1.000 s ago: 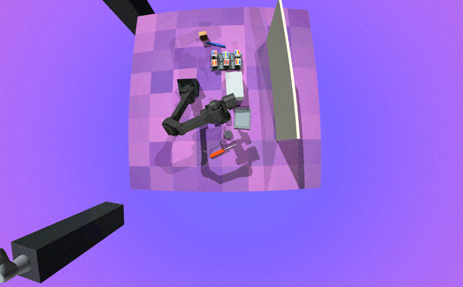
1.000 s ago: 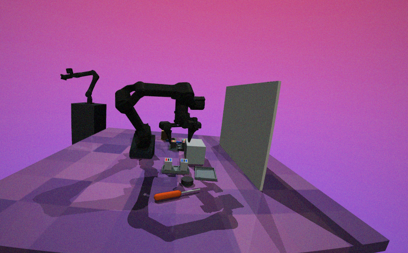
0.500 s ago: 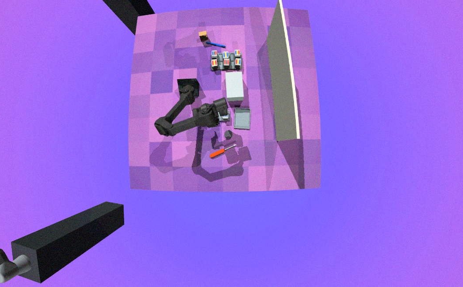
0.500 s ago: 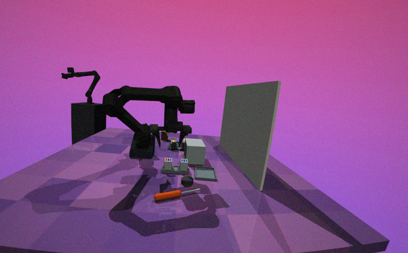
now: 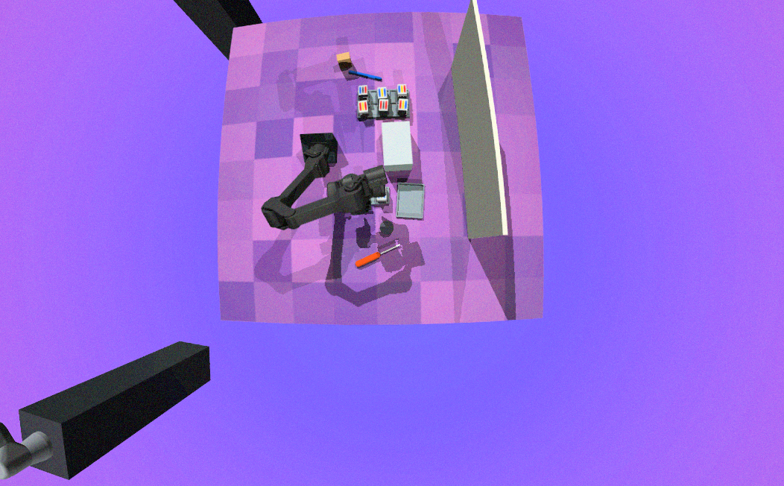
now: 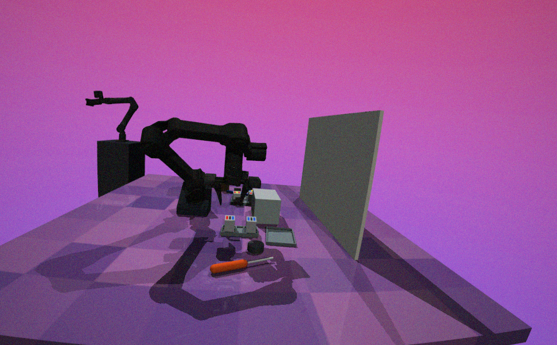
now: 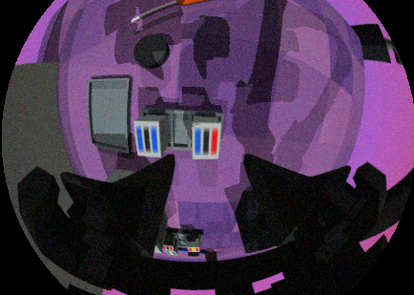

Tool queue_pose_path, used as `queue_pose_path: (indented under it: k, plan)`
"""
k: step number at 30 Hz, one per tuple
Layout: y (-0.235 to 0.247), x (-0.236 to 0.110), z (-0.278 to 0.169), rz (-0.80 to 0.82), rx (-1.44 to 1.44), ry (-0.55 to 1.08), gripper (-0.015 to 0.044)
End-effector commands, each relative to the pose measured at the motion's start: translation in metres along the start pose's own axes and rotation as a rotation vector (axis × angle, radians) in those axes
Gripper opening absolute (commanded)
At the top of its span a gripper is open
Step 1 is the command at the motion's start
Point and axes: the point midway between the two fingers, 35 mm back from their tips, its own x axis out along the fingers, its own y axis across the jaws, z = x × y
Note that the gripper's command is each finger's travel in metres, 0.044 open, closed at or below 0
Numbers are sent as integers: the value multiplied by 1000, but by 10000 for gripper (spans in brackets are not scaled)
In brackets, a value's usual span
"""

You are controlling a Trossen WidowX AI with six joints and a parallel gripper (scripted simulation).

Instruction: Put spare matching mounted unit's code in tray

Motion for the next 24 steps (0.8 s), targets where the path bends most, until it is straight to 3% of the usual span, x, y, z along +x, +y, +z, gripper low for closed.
queue_pose_path:
  k: [1,24]
  plan:
    - [1,2,0,-1,5,-3,300]
    - [4,39,-2,2,6,9,300]
